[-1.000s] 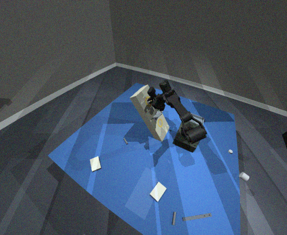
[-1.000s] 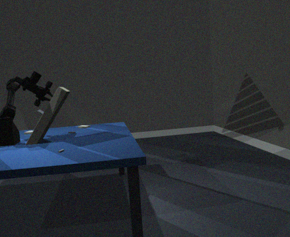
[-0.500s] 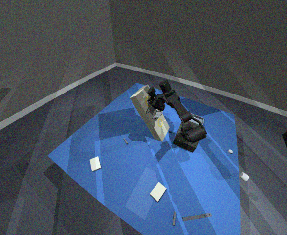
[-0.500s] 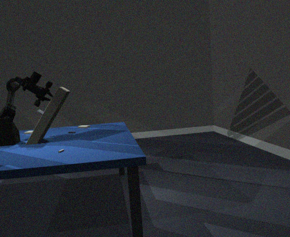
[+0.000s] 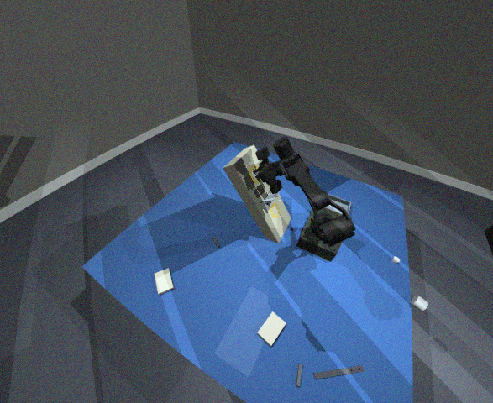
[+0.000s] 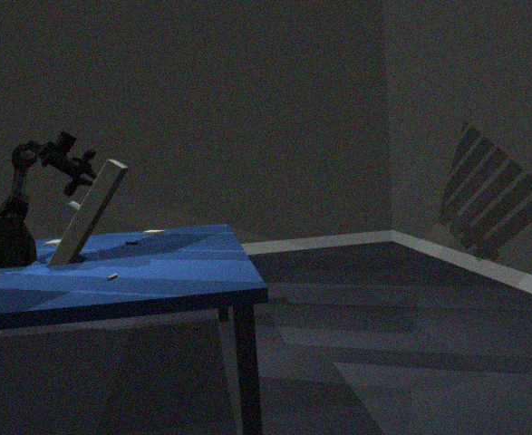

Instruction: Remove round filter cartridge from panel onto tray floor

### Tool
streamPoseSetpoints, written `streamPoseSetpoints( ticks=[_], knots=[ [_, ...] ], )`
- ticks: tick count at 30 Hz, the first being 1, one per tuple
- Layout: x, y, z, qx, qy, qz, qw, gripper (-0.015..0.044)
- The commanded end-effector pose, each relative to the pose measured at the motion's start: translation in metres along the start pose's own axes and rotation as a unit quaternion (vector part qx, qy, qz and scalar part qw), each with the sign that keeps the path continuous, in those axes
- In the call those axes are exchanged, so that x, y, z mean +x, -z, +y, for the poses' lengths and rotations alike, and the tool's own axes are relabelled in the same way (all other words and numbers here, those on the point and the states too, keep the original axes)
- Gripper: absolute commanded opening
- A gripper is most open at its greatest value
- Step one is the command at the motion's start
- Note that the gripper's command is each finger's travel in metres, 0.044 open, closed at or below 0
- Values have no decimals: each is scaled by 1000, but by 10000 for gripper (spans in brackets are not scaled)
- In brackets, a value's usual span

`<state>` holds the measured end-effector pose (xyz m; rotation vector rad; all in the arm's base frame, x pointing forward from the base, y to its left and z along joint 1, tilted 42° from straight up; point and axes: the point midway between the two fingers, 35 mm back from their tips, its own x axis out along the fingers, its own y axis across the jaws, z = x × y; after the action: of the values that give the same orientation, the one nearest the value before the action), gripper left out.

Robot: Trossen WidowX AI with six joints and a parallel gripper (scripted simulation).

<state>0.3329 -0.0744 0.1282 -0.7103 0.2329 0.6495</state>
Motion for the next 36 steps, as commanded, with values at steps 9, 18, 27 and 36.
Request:
streamPoseSetpoints(
  ticks=[9, 18, 27, 36],
  knots=[
    [4, 0, -1, 195, 0, 4, 981, 0],
    [3, 0, -1, 346, 0, 4, 938, 0],
    [3, 0, -1, 488, 1, 4, 873, 0],
    [2, 0, -1, 608, 2, 4, 794, 0]
  ],
)
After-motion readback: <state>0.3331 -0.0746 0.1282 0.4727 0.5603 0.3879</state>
